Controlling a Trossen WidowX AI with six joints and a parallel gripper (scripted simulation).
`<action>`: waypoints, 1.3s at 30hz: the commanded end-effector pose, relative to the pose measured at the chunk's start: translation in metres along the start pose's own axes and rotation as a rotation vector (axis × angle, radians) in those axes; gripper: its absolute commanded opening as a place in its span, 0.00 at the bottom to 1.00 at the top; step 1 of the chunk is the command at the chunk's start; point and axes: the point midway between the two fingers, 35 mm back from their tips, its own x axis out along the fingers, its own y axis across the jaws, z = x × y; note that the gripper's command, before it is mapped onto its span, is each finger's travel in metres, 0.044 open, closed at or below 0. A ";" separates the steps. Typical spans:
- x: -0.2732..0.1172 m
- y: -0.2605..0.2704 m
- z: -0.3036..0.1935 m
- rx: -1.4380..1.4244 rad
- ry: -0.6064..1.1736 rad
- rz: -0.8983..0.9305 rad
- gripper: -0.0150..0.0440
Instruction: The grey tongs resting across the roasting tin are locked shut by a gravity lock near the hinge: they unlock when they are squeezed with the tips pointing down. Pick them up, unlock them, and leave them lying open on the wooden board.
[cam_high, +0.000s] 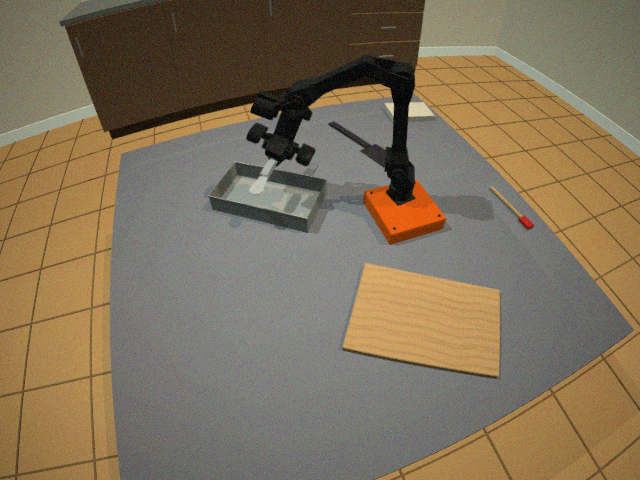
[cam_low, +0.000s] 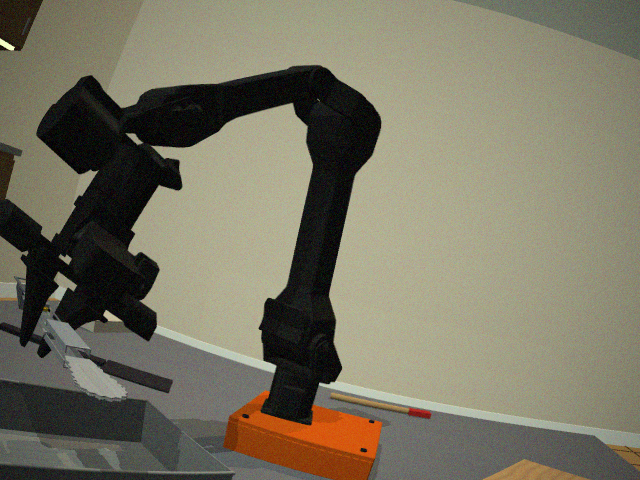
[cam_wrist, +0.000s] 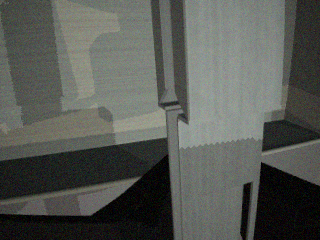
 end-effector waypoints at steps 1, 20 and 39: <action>0.000 -0.002 0.001 -0.034 -0.009 0.055 0.00; -0.003 0.003 0.003 -0.171 -0.061 0.334 0.00; -0.006 0.007 0.038 -0.120 -0.061 0.353 0.00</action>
